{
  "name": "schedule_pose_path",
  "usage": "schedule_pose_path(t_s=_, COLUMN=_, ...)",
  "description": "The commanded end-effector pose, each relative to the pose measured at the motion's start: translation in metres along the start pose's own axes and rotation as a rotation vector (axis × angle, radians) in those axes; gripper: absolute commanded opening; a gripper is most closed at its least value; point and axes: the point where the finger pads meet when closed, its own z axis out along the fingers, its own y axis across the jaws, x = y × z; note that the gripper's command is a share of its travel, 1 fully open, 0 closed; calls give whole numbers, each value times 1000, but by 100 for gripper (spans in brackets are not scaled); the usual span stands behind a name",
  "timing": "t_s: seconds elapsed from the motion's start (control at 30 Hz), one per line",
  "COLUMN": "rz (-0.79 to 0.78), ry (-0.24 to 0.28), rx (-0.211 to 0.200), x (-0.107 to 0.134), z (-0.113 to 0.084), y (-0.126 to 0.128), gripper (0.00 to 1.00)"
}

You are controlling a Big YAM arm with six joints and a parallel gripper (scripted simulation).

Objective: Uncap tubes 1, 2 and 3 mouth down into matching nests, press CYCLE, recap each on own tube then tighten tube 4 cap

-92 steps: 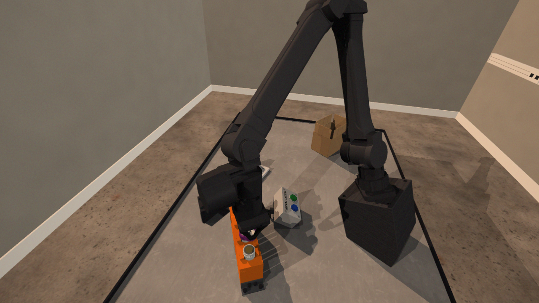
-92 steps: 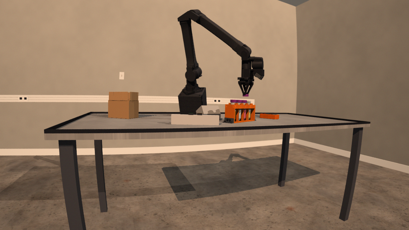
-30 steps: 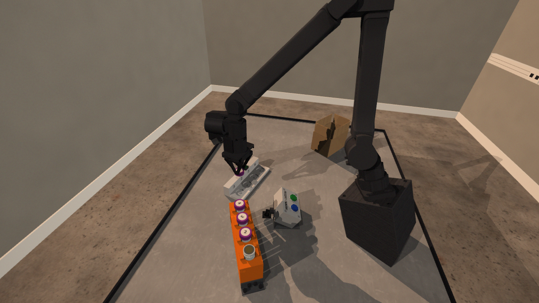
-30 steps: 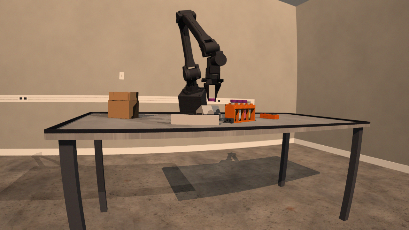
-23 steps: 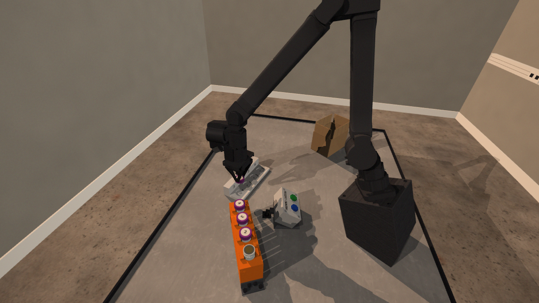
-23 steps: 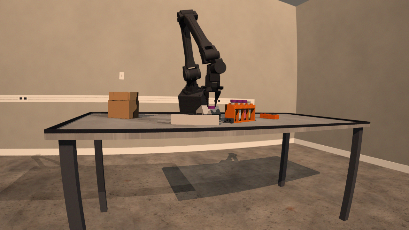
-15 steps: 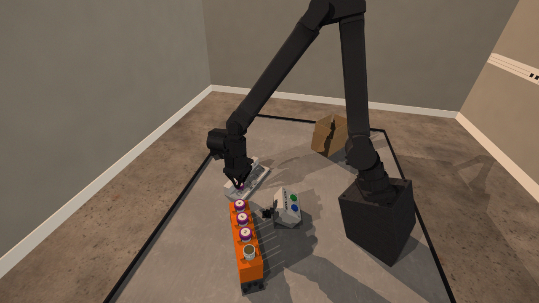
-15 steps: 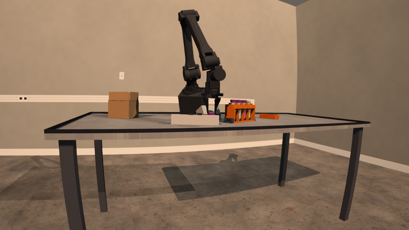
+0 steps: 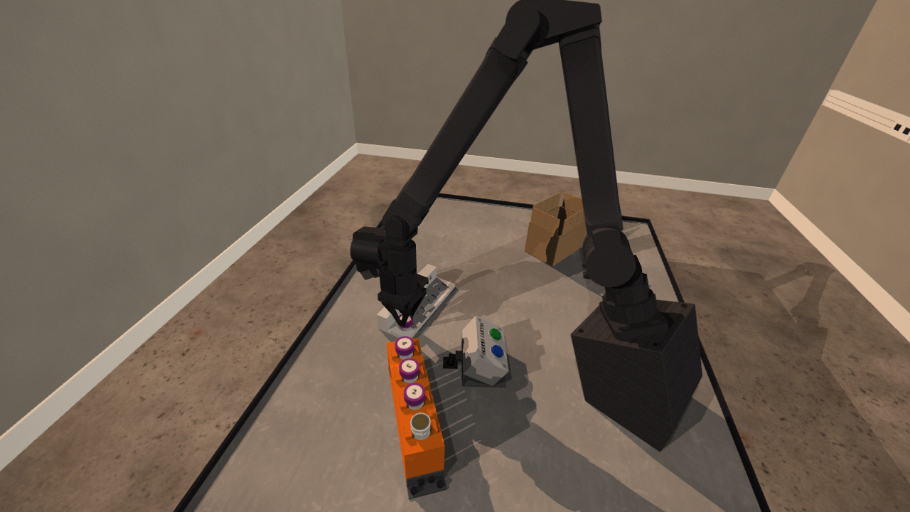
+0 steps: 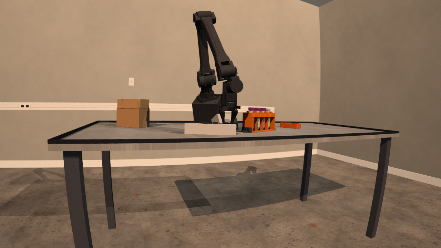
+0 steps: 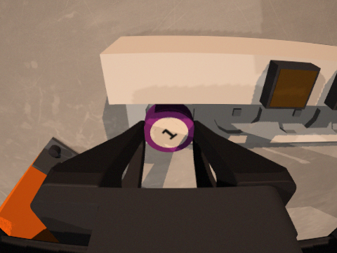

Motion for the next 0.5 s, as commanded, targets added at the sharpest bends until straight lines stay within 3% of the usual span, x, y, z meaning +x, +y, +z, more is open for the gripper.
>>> schedule_pose_path(t_s=0.0, rz=1, ry=-27, rx=-7, x=-12, z=-6, y=2, gripper=0)
schedule_pose_path(t_s=0.03, rz=-1, ry=-49, rx=-11, x=-17, z=-11, y=0, gripper=0)
schedule_pose_path(t_s=0.47, rz=1, ry=-20, rx=-2, x=-7, z=1, y=-6, gripper=0)
